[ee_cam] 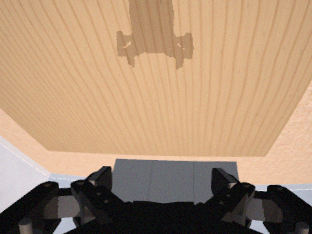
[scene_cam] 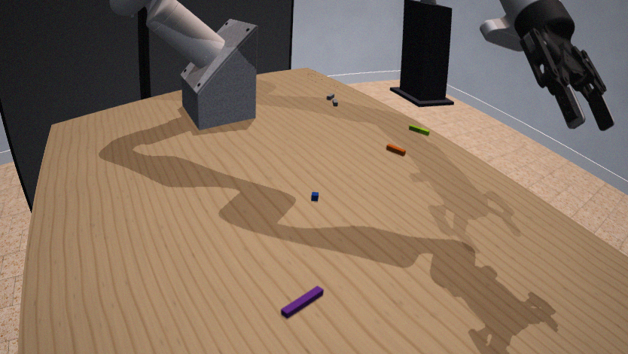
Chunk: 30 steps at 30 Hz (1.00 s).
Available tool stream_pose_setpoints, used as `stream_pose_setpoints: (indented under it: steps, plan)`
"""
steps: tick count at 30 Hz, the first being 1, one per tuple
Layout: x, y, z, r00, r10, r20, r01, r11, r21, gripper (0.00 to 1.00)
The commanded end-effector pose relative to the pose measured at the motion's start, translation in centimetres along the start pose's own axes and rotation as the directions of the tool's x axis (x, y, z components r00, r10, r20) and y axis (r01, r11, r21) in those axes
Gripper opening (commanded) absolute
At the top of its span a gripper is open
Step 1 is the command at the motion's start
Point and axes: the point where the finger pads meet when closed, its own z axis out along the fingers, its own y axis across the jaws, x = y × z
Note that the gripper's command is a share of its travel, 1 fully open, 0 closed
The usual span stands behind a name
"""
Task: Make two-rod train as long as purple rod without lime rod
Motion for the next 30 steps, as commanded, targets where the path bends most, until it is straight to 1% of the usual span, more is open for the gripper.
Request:
stream_pose_setpoints:
  steps: [1, 18, 22, 26, 28, 30]
  plan:
    - [-0.2, 0.0, -0.1, 1.000, 0.001, 0.003, -0.001, 1.000, -0.001, 1.00]
    - [-0.2, 0.0, -0.1, 1.000, 0.001, 0.003, -0.001, 1.000, -0.001, 1.00]
    - [0.2, 0.3, -0.3, 1.000, -0.008, -0.003, 0.008, 1.000, -0.006, 1.00]
    - [1.8, 1.7, -0.9, 0.998, -0.050, -0.028, 0.050, 0.998, -0.026, 1.00]
    - [3.2, 3.0, -1.6, 0.995, -0.089, -0.049, 0.087, 0.995, -0.045, 1.00]
    - [5.2, 4.6, -2.5, 0.987, -0.142, -0.074, 0.136, 0.988, -0.073, 1.00]
